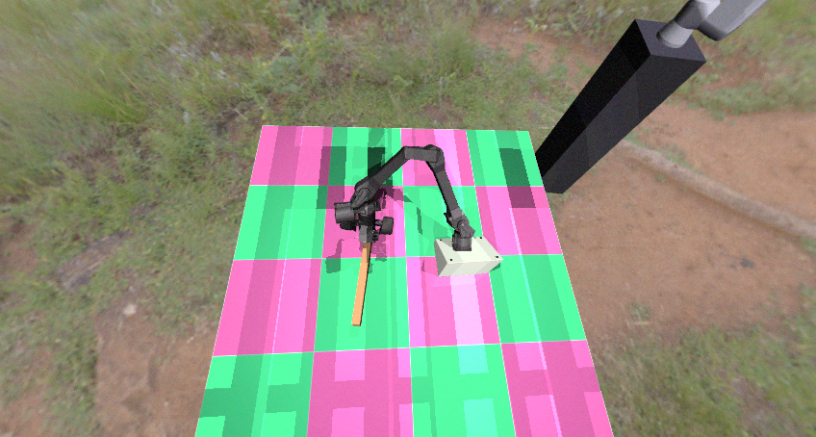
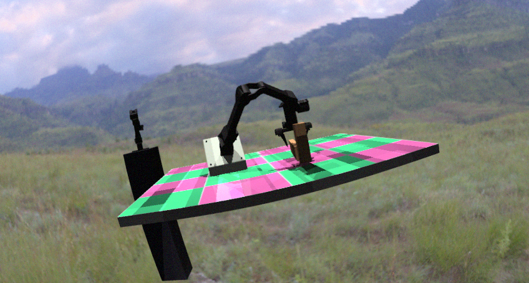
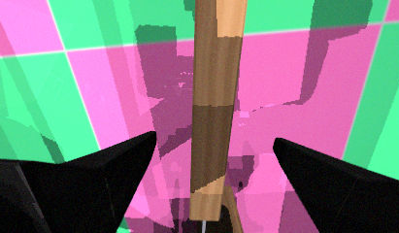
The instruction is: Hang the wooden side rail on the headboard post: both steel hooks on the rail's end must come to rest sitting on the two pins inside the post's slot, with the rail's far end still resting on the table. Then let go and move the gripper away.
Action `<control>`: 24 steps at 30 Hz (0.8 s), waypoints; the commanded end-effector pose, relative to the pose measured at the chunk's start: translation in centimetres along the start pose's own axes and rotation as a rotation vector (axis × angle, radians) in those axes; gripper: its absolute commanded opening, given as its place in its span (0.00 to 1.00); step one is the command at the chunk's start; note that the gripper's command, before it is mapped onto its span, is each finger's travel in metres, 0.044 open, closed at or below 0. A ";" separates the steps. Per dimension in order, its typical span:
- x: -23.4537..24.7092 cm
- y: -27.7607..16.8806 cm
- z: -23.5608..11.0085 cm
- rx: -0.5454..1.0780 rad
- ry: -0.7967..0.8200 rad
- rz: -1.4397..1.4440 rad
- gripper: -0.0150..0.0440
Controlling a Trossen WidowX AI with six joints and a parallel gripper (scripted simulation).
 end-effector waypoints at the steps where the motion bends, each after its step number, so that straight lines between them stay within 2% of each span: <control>1: 0.2 0.1 0.9 0.007 0.008 -0.011 1.00; 24: 0.4 0.0 4.5 0.011 0.008 -0.011 1.00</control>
Point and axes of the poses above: the point midway between the two fingers, 35 mm back from their tips, its own z axis out along the fingers, its own x axis across the jaws, y = z × x, the point moved 4 cm from there along -z, back along the fingers, and after that the axes turned 6 degrees about -z, right-handed, at the moved point
